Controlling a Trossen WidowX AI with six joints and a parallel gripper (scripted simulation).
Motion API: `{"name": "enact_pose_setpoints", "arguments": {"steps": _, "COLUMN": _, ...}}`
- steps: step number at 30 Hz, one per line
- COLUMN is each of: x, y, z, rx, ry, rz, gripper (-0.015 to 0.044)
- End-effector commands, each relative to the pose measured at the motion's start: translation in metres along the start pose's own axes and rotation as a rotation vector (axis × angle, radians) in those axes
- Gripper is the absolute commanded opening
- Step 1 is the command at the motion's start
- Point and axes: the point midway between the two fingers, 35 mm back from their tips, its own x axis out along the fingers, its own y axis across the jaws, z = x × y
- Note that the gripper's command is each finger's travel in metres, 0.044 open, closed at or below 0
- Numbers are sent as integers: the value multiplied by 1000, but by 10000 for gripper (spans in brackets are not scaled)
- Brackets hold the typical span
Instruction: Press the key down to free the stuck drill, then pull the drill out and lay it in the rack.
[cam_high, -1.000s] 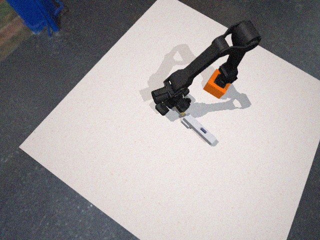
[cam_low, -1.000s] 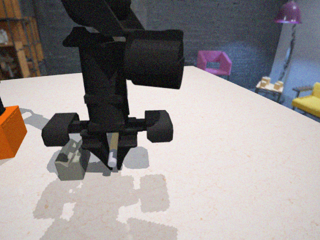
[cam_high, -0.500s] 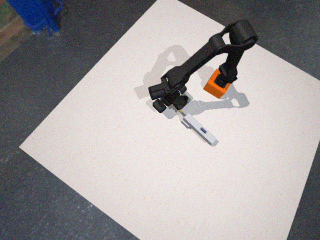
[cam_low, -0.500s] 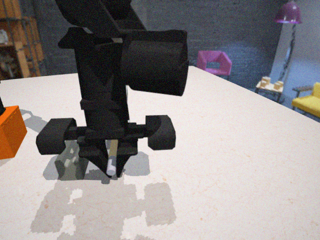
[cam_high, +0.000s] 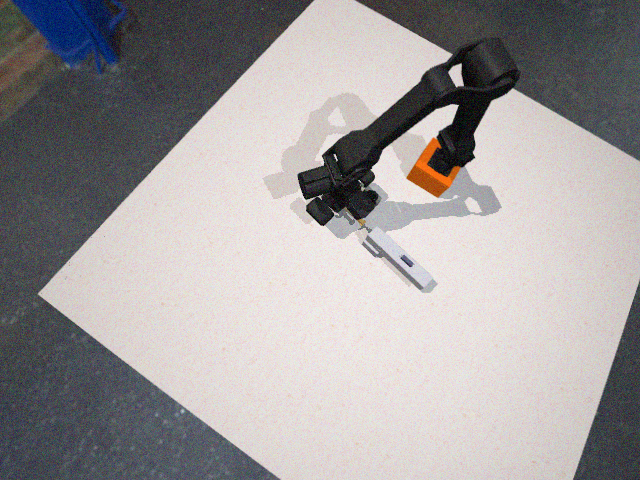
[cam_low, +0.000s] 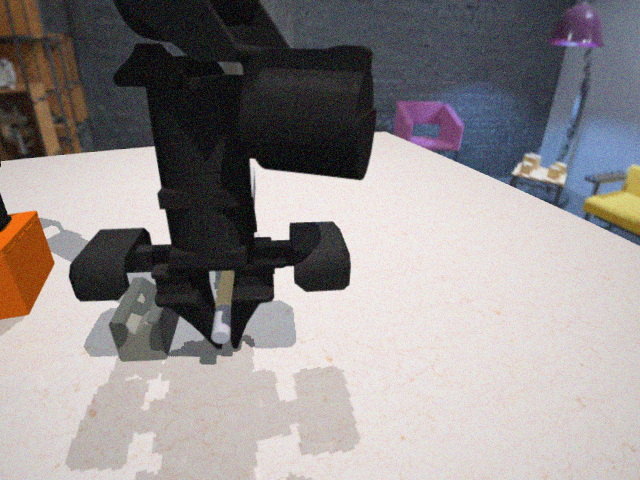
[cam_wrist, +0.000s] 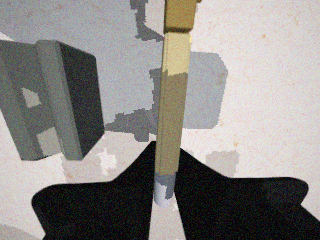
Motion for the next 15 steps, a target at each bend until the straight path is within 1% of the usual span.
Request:
{"name": "enact_pose_setpoints", "arguments": {"steps": 1, "x": -3, "y": 0, "z": 0, "rx": -4, "ry": 3, "rz": -3, "gripper": 0}}
{"name": "enact_pose_setpoints", "arguments": {"steps": 15, "x": -9, "y": 1, "z": 1, "rx": -4, "ry": 3, "rz": -3, "gripper": 0}}
